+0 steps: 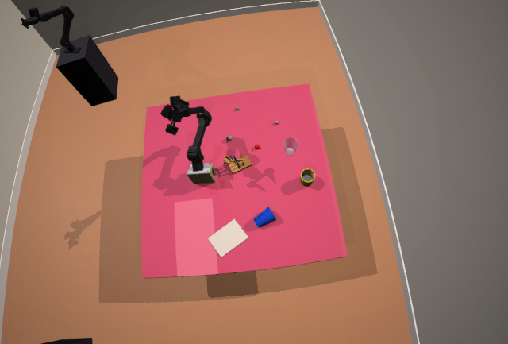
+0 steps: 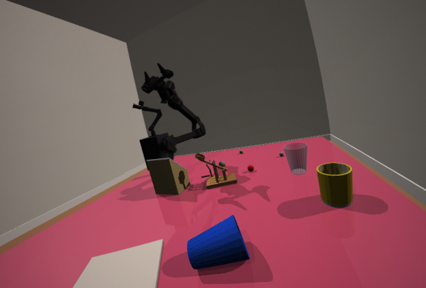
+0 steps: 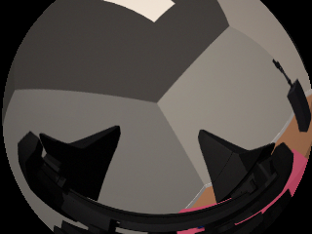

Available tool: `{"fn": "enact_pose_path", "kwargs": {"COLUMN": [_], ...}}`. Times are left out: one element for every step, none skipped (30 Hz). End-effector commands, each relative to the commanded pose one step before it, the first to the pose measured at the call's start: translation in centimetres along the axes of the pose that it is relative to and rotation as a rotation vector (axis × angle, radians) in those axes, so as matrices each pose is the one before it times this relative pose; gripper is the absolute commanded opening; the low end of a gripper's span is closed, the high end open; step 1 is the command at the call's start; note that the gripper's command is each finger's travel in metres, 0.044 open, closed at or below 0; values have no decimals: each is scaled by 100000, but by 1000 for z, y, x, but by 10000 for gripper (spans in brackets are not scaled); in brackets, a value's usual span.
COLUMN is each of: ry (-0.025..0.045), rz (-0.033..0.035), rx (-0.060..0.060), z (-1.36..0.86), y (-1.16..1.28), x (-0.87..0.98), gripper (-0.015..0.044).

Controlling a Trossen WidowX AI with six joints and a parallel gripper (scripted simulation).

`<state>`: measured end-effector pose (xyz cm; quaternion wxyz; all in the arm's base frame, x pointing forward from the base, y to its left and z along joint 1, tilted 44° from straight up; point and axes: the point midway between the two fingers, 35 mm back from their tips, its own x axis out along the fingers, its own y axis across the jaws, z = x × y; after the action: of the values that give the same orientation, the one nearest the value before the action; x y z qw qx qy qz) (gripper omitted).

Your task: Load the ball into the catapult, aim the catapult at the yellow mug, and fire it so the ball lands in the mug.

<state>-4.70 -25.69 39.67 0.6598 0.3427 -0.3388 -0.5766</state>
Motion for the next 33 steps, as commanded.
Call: {"fn": "enact_pose_path", "kwargs": {"ry": [202, 607, 1015, 1426, 1843, 2265, 2490, 2505, 2519, 2533, 2509, 2526, 2541, 2555, 2569, 2582, 2593, 2604, 2614, 2623, 988, 1546, 1719, 1726, 1875, 2089, 1645, 1529, 1532, 1535, 1948, 2604, 2646], "rz": [-31, -91, -146, -193, -229, -250, -236, -198, -159, -120, -280, -245, -210, -175, -140, -105, -70, -35, -1, 34, 296, 447, 473, 450, 379, 287, -4, -71, -59, -47, -52, -37, -1], "rx": [-76, -229, -385, -547, -716, -895, -1003, -1030, -1056, -1082, -935, -963, -992, -1020, -1048, -1076, -1104, -1131, -1159, -1186, 632, 979, 1074, 1064, 815, 453, -531, -799, -807, -816, -1085, -1468, -1511], "z": [-40, -121, -203, -287, -373, -462, -511, -518, -523, -529, -500, -506, -511, -516, -520, -524, -528, -531, -533, -536, -235, -369, -411, -412, -440, -478, -352, -318, -319, -319, -404, -541, -548], "y": [-18, -54, -88, -120, -149, -173, -177, -164, -151, -138, -166, -153, -140, -128, -115, -102, -90, -77, -64, -51, 36, 55, 59, 55, 40, 20, -28, -38, -34, -29, -33, -34, -22], "x": [29, 86, 143, 201, 259, 318, 350, 353, 356, 359, 384, 387, 390, 393, 396, 398, 401, 404, 407, 409, 181, 282, 313, 314, 332, 359, 262, 236, 237, 238, 300, 400, 407], "gripper": [426, 440, 440, 440, 440, 440, 440, 440, 440, 440, 440, 440, 440, 440, 440, 440, 440, 440, 440, 440, 440, 440, 440, 440, 440, 440, 440, 440, 440, 440, 440, 440, 440]}}
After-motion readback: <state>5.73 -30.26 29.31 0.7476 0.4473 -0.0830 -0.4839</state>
